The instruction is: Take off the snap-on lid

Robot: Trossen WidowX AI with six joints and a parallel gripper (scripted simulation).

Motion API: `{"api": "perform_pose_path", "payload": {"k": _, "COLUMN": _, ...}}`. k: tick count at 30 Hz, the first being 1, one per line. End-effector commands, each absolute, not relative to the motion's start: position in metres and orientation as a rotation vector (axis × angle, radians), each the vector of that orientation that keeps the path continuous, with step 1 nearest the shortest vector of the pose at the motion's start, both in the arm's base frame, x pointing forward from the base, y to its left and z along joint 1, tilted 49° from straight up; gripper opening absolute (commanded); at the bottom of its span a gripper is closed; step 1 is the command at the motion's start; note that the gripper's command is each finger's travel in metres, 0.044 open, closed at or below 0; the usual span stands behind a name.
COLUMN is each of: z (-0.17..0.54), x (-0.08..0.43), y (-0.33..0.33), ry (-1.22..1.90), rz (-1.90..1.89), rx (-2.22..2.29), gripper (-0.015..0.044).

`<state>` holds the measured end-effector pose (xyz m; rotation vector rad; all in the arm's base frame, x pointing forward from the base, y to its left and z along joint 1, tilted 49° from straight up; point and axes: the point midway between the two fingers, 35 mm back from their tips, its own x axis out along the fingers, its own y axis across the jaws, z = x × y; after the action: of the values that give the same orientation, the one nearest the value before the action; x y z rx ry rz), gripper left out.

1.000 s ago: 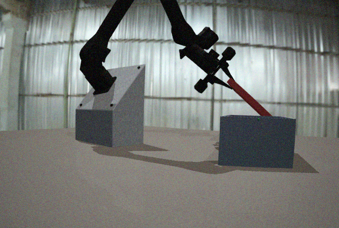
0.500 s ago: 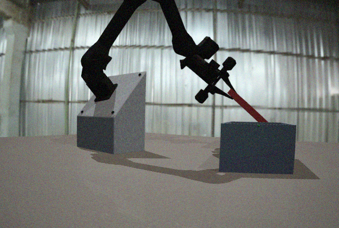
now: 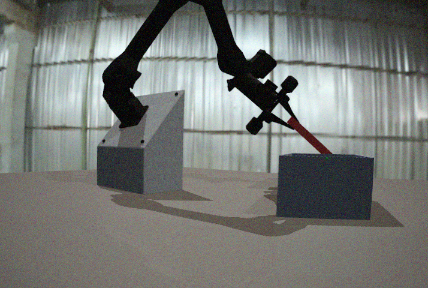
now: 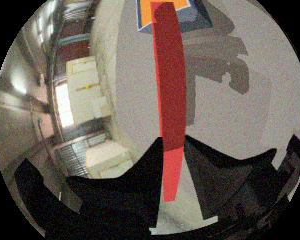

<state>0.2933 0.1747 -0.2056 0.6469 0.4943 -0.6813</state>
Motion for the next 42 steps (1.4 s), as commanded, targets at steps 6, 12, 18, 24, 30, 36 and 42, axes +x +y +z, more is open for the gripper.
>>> {"api": "perform_pose_path", "payload": {"k": 6, "z": -0.210, "x": 0.293, "y": 0.170, "ry": 0.494, "rz": -0.677, "rx": 0.646, "gripper": 0.0000}}
{"api": "perform_pose_path", "payload": {"k": 12, "z": -0.213, "x": 0.293, "y": 0.166, "ry": 0.494, "rz": -0.677, "rx": 0.645, "gripper": 0.0000}}
{"api": "perform_pose_path", "payload": {"k": 18, "z": -0.217, "x": 0.292, "y": 0.163, "ry": 0.494, "rz": -0.677, "rx": 0.645, "gripper": 0.0000}}
{"api": "perform_pose_path", "payload": {"k": 24, "z": -0.220, "x": 0.292, "y": 0.159, "ry": 0.493, "rz": -0.677, "rx": 0.645, "gripper": 0.0000}}
{"api": "perform_pose_path", "payload": {"k": 30, "z": -0.223, "x": 0.291, "y": 0.156, "ry": 0.493, "rz": -0.677, "rx": 0.645, "gripper": 0.0000}}
{"api": "perform_pose_path", "payload": {"k": 36, "z": -0.226, "x": 0.291, "y": 0.152, "ry": 0.493, "rz": -0.677, "rx": 0.645, "gripper": 0.0000}}
{"api": "perform_pose_path", "payload": {"k": 42, "z": -0.229, "x": 0.290, "y": 0.148, "ry": 0.493, "rz": -0.677, "rx": 0.645, "gripper": 0.0000}}
